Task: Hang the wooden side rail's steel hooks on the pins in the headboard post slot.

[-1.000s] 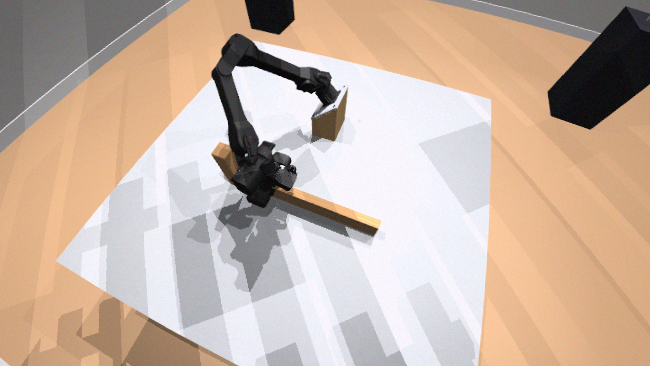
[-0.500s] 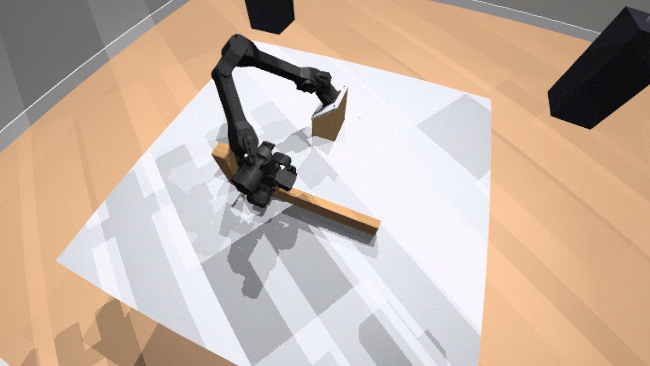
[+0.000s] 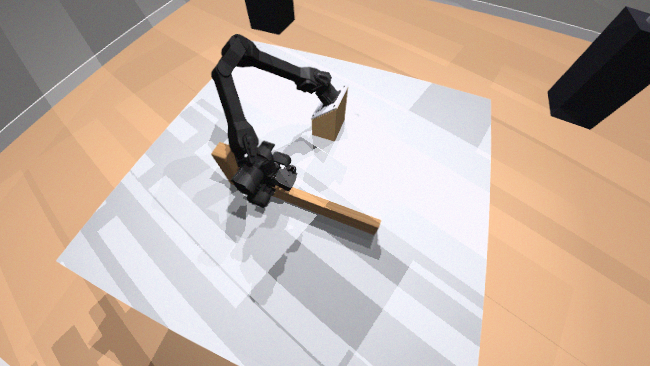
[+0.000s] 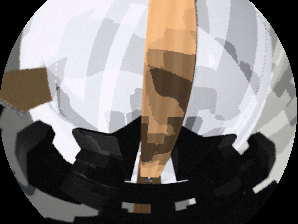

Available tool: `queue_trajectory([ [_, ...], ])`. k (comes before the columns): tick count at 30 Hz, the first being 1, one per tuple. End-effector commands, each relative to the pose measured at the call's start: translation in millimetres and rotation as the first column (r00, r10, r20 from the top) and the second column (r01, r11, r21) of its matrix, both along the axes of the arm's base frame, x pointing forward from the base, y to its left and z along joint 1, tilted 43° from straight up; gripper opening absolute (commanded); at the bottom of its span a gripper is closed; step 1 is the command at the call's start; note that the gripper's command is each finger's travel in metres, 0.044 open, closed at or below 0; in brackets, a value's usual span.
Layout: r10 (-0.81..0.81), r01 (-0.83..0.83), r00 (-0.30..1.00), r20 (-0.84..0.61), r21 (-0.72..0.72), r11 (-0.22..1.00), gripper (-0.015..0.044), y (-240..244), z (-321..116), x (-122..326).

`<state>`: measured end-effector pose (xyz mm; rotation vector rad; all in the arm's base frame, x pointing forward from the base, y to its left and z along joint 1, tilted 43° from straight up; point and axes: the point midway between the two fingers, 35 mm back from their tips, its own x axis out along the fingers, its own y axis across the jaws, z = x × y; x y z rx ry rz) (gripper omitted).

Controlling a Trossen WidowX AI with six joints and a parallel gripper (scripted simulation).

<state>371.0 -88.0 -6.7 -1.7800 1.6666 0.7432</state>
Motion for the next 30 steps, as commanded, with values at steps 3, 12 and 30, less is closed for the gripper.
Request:
queue_trajectory([
  [3,0.010,-0.010,1.000,-0.004,-0.003,1.000,0.0000,3.1,2.3,0.5],
  [12,0.010,-0.010,1.000,-0.004,-0.003,1.000,0.0000,4.1,3.4,0.5],
  [30,0.010,-0.010,1.000,-0.004,-0.003,1.000,0.0000,6.1,5.6,0.3],
])
